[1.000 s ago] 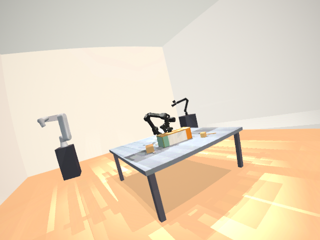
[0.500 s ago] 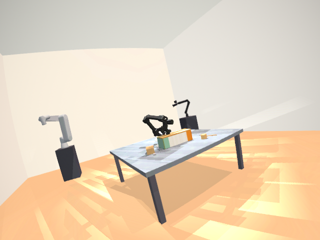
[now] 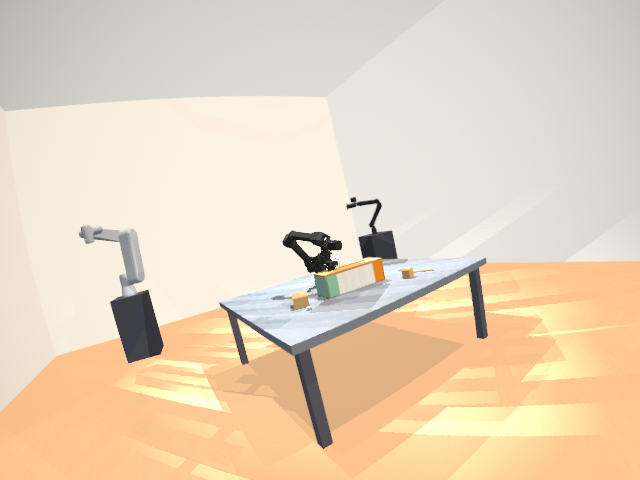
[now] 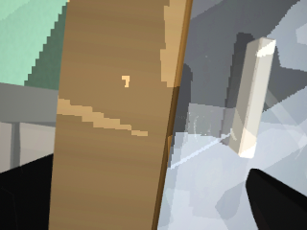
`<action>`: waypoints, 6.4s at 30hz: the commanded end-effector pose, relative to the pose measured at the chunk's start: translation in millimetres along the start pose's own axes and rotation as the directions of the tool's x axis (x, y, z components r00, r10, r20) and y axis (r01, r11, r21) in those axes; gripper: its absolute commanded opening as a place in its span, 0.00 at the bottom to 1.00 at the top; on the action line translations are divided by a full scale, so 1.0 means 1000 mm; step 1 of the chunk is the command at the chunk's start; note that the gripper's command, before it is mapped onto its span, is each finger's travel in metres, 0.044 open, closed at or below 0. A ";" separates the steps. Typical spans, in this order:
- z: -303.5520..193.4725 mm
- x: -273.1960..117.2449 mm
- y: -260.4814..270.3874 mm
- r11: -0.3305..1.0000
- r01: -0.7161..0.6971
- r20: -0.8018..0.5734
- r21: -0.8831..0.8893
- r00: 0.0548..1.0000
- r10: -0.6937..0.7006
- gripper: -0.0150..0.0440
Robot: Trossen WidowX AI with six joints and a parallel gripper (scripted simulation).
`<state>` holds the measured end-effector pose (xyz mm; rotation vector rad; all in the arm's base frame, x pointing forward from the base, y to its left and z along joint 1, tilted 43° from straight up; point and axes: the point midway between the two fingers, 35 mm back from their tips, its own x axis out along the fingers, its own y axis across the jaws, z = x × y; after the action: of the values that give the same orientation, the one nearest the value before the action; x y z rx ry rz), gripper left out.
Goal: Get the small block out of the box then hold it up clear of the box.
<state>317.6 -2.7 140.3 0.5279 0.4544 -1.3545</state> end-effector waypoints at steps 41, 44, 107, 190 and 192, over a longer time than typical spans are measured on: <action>0.080 -0.059 -0.042 0.004 0.197 -0.182 0.980 0.895 0.408 0.74; 0.080 -0.059 -0.042 0.004 0.197 -0.182 0.980 0.895 0.408 0.74; 0.052 0.091 -0.043 0.002 0.190 -0.174 0.982 0.895 0.411 0.40; 0.022 -0.018 -0.069 0.360 -0.270 -0.157 -0.893 0.936 0.315 0.25; 0.021 -0.019 -0.070 0.283 -0.246 -0.153 -0.927 0.937 0.314 0.25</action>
<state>245.9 -11.2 161.6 -0.3308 0.9288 -0.5799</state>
